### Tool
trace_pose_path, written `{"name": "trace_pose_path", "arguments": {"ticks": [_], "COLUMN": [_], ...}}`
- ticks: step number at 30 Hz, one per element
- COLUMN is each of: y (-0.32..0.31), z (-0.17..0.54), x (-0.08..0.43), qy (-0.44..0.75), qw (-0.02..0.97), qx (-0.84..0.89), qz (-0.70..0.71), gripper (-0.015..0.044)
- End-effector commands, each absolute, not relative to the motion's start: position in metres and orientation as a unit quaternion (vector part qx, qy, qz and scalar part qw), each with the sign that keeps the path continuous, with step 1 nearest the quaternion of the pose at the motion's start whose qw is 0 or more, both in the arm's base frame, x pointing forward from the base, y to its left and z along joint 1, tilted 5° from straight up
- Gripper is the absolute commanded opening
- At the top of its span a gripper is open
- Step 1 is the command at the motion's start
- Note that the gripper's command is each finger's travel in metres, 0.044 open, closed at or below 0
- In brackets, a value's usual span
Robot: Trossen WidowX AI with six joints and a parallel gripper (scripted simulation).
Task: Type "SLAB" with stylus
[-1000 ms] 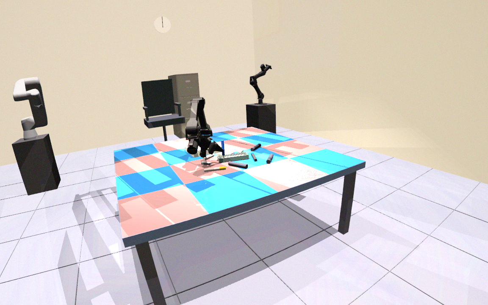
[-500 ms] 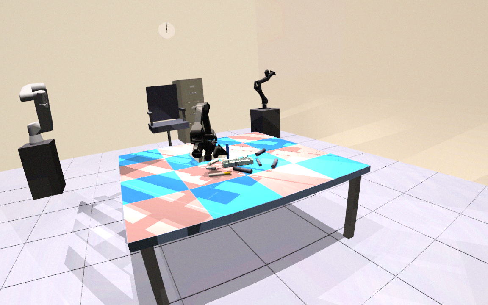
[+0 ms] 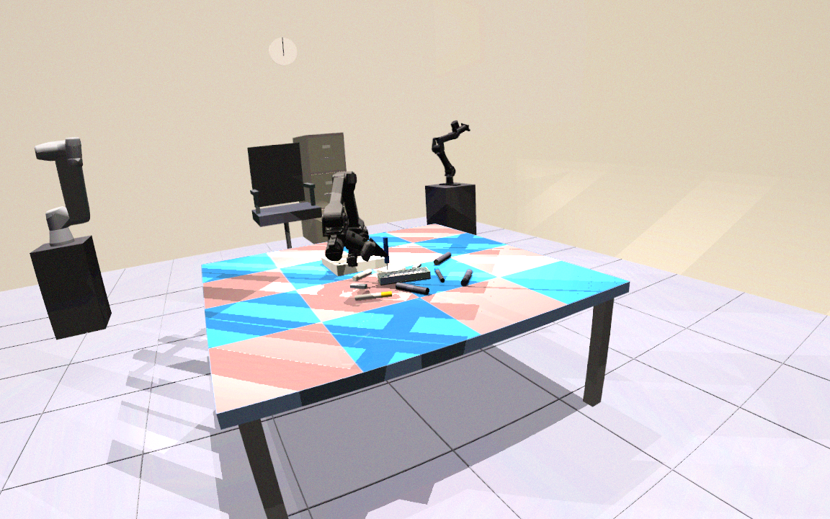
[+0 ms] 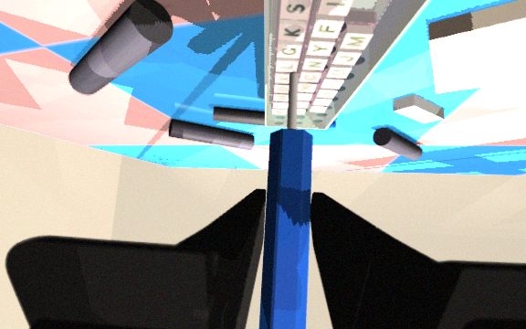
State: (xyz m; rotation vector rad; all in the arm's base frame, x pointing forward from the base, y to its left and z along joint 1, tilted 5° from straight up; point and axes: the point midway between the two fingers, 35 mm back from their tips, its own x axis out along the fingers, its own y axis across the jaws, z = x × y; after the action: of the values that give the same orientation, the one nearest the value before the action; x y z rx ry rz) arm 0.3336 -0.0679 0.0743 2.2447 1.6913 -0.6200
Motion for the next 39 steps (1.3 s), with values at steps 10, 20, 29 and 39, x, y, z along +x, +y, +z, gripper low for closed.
{"name": "trace_pose_path", "arguments": {"ticks": [10,20,29,39], "y": [-0.023,-0.018,-0.017,-0.017], "z": [0.081,0.066,0.061,0.059], "x": [0.349,0.349,0.349,0.348], "qy": [0.582,0.582,0.582,0.582], "qw": [0.131,0.130,0.130,0.130], "qx": [0.774,0.774,0.774,0.774], "qz": [-0.212,-0.211,-0.211,-0.211], "gripper": [0.0000,0.0000,0.0000,0.0081]}}
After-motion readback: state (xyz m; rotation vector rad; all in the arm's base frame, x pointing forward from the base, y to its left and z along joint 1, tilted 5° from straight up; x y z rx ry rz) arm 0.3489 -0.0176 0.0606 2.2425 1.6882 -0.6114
